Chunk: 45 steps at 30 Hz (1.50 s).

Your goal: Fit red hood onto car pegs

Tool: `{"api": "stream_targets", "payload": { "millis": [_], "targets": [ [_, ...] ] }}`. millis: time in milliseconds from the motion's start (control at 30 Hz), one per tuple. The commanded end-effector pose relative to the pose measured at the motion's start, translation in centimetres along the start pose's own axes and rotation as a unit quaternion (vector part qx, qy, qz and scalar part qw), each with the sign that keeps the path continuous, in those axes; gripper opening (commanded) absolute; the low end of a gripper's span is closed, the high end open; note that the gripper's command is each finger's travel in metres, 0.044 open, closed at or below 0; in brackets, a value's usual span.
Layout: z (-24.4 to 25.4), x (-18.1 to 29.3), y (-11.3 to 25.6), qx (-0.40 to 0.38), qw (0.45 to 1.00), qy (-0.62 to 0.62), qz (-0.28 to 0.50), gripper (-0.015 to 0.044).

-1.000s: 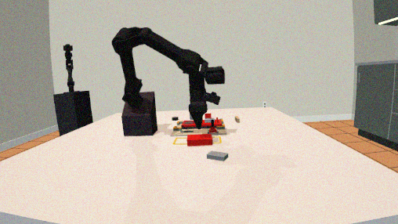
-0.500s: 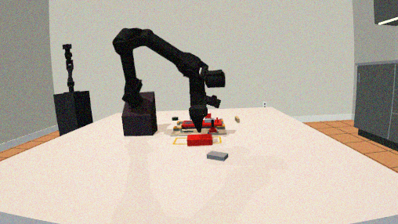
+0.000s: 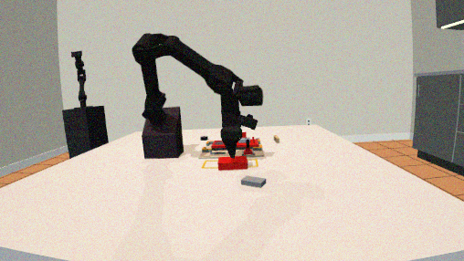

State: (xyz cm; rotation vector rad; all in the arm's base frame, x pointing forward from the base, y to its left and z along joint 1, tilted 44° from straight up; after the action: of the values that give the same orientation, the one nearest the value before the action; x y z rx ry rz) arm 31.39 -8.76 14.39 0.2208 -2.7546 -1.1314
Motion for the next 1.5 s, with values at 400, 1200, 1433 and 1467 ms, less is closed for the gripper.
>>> {"api": "stream_targets", "payload": {
  "millis": [400,1200,1433,1467],
  "targets": [
    [0.2,0.1,-1.5,-0.003,1.0,0.004,0.002,0.044],
    [0.2,0.0,-2.4,-0.003,1.0,0.004,0.002,0.044],
    [0.2,0.1,-2.8,-0.003,1.0,0.004,0.002,0.044],
    [0.2,0.1,-2.8,-0.003,1.0,0.004,0.002,0.044]
  ]
}}
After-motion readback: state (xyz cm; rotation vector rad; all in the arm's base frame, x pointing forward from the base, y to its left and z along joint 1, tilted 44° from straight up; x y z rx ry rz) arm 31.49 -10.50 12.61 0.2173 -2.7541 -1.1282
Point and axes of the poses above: the point midway between the two fingers, 35 mm back from their tips, its own y axis back along the fingers, its own z axis across the jaws, x = y × z, the point moved 9 cm from there along y, back along the fingers, and after that the axes turned 8 degrees about y, right-handed, at the moved point
